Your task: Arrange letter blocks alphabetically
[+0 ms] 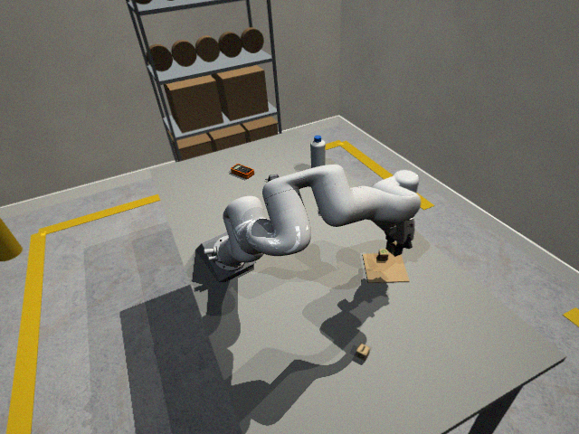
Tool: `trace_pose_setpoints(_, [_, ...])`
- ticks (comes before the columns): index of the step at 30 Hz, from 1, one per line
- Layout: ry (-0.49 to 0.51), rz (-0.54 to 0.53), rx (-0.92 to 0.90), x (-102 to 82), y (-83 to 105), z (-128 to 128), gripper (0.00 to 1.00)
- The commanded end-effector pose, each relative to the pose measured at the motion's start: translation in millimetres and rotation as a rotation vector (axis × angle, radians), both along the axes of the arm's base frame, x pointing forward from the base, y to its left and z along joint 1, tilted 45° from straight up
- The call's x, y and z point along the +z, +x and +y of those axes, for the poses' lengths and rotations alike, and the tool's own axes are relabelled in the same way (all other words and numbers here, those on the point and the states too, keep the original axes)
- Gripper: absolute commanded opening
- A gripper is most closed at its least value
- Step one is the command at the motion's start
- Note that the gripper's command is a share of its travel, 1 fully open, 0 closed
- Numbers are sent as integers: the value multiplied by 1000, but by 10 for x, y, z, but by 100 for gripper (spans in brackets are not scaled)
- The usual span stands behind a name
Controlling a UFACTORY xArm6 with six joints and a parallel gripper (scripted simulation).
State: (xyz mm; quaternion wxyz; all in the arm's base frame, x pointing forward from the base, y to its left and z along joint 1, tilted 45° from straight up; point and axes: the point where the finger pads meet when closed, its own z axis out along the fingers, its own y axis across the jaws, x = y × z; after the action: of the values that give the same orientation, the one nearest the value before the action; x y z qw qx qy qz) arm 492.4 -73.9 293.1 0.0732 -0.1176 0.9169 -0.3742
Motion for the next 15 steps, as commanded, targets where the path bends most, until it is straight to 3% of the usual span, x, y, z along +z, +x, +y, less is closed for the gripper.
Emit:
trace_pose_setpoints(1, [28, -98, -97, 18, -10, -4, 28])
trace_pose_setpoints(5, [43, -142, -143, 20, -17, -8, 28])
trace_pose_setpoints(15, [121, -374, -388, 33, -56, -33, 28])
